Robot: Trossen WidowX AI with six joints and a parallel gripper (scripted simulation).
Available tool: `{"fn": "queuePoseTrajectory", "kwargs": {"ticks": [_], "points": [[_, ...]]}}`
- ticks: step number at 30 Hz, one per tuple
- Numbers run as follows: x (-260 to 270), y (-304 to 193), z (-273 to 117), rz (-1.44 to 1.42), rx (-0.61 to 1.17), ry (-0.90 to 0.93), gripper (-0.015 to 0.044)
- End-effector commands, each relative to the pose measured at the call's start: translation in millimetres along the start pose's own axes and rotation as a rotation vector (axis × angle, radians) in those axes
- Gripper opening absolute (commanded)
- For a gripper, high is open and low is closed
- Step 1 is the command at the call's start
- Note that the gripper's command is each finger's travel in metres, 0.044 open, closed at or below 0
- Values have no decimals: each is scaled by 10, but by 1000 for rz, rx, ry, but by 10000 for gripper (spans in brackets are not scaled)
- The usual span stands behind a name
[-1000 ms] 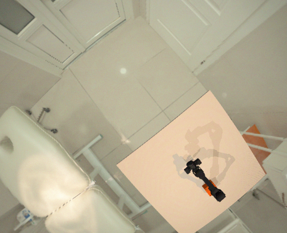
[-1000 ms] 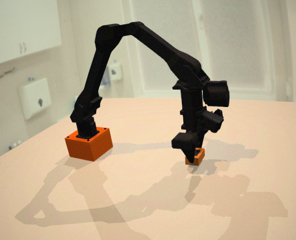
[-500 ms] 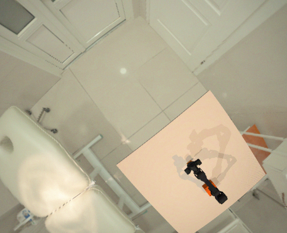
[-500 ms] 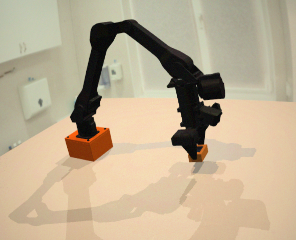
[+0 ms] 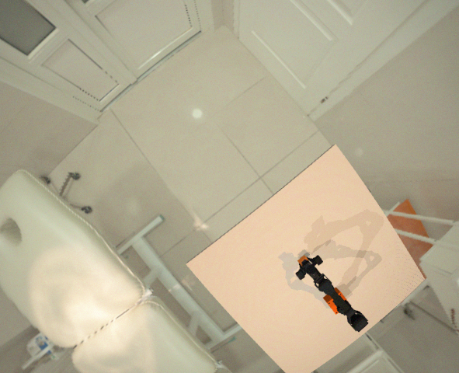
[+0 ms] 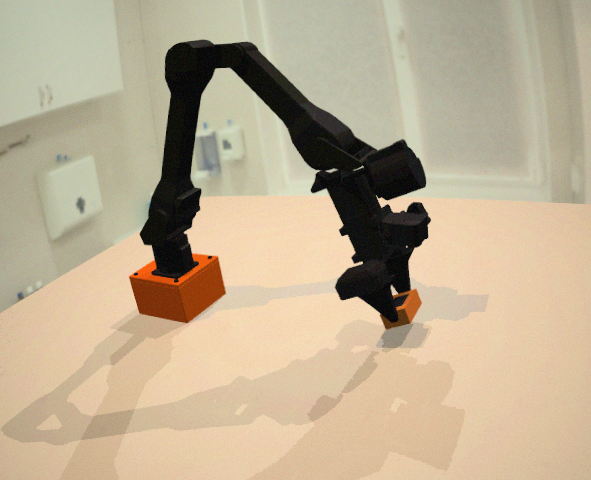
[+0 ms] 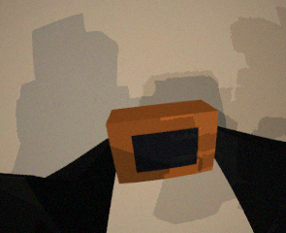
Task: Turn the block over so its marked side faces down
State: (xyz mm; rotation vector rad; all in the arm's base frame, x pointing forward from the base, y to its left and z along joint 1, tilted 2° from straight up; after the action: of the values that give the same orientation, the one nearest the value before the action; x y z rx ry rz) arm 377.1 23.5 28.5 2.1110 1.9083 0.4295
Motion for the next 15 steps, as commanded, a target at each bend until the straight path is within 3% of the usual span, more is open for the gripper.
{"fn": "queuePoseTrajectory", "kwargs": {"ticks": [1, 15], "points": [[-7, -11, -20, 4, -77, 6, 0], [-27, -105, -84, 6, -255, 26, 0]]}}
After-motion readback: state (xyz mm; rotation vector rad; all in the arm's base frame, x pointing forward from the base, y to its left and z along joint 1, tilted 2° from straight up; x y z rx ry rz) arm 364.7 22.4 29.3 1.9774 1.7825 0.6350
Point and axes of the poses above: the point midway between the two fingers, 35 mm back from their tips, its own z axis out along the fingers, its own x axis across the jaws, y = z × x, the point moved 2 cm from there along -z, back along the fingers, and after that the axes turned 7 degrees about z, right-handed, at the moved point
